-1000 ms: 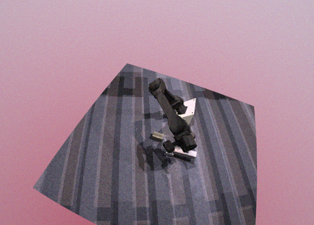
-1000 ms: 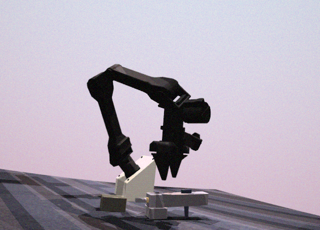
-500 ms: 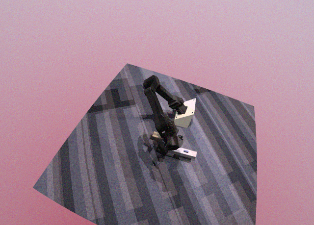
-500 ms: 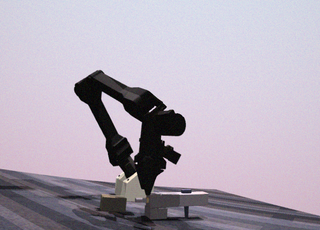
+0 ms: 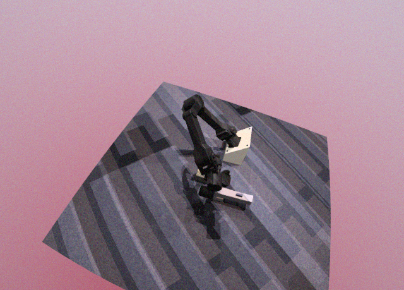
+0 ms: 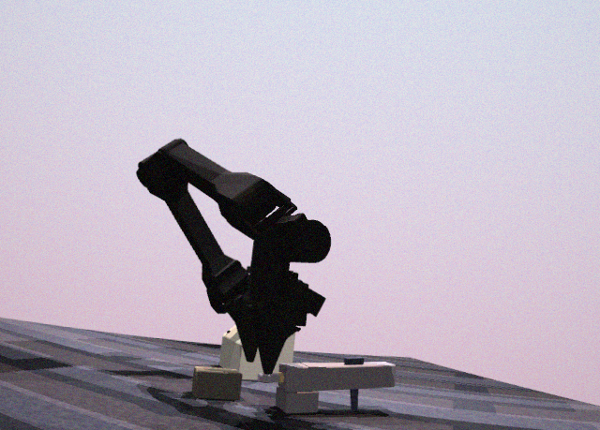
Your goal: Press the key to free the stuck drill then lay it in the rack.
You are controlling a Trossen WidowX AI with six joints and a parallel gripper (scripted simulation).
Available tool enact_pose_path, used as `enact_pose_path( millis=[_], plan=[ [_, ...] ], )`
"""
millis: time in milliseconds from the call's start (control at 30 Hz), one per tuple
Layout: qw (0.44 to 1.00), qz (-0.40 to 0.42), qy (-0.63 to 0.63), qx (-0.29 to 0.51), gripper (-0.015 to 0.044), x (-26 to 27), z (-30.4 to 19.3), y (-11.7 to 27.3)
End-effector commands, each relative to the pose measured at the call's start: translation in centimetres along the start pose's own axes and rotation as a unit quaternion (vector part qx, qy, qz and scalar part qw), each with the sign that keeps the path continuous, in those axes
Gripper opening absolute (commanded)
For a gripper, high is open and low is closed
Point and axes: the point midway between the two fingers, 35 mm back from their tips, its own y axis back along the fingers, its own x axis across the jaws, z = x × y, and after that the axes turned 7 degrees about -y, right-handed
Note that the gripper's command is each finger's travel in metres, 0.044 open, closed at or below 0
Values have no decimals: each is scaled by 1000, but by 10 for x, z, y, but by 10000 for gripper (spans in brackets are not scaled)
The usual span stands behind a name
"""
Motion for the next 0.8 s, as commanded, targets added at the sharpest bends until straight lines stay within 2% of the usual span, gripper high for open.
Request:
enact_pose_path(
  millis=[0,767],
  plan=[
    [1000,-5,0,0,440,-1,-2,1],
    [1000,-5,-1,1,440,-2,8,-32]
  ],
)
